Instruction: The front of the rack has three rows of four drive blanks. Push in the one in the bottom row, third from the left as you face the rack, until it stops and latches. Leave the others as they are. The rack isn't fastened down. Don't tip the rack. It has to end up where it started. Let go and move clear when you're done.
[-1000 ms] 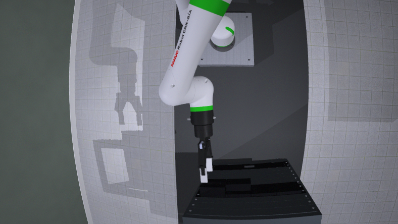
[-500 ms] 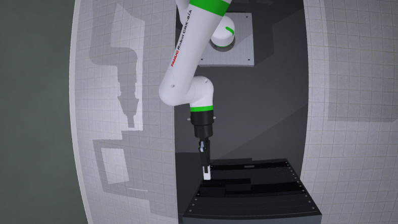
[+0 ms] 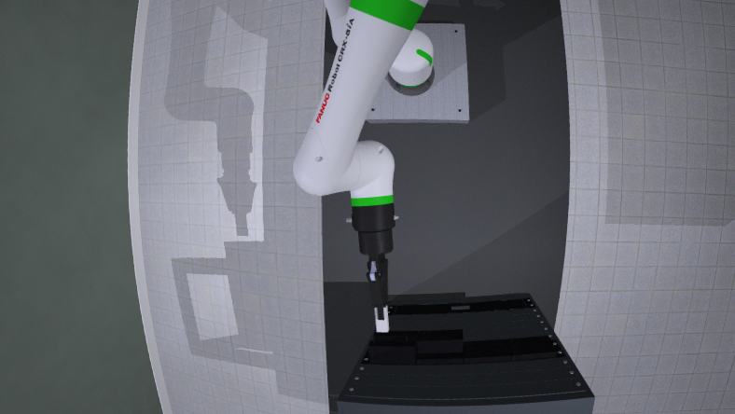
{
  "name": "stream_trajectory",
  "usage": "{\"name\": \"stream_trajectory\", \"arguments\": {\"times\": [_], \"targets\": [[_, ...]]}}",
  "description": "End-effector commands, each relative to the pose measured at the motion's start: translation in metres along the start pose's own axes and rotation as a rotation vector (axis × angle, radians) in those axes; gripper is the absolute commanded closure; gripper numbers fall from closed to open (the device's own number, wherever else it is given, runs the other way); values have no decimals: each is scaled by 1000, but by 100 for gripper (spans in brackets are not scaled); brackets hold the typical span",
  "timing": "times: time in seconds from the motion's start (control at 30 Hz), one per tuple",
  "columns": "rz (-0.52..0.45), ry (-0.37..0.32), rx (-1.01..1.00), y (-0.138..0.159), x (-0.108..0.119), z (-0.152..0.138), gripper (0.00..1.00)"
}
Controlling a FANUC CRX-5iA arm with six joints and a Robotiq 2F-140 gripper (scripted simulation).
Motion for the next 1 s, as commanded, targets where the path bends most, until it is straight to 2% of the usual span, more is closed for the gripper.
{"name": "stream_trajectory", "arguments": {"times": [0.0,0.33,0.97], "targets": [[0,2,0,0,0,1,90],[0,2,0,-12,2,2,90],[0,2,0,-105,22,10,90]]}}
Point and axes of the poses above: the point where the finger pads meet when closed, its own x axis back along the fingers, its own z axis across the jaws, y = z × x, the point moved 9 cm from there along x, back along the fingers, and after that the axes turned 15 degrees about x, right-handed, at the moved point
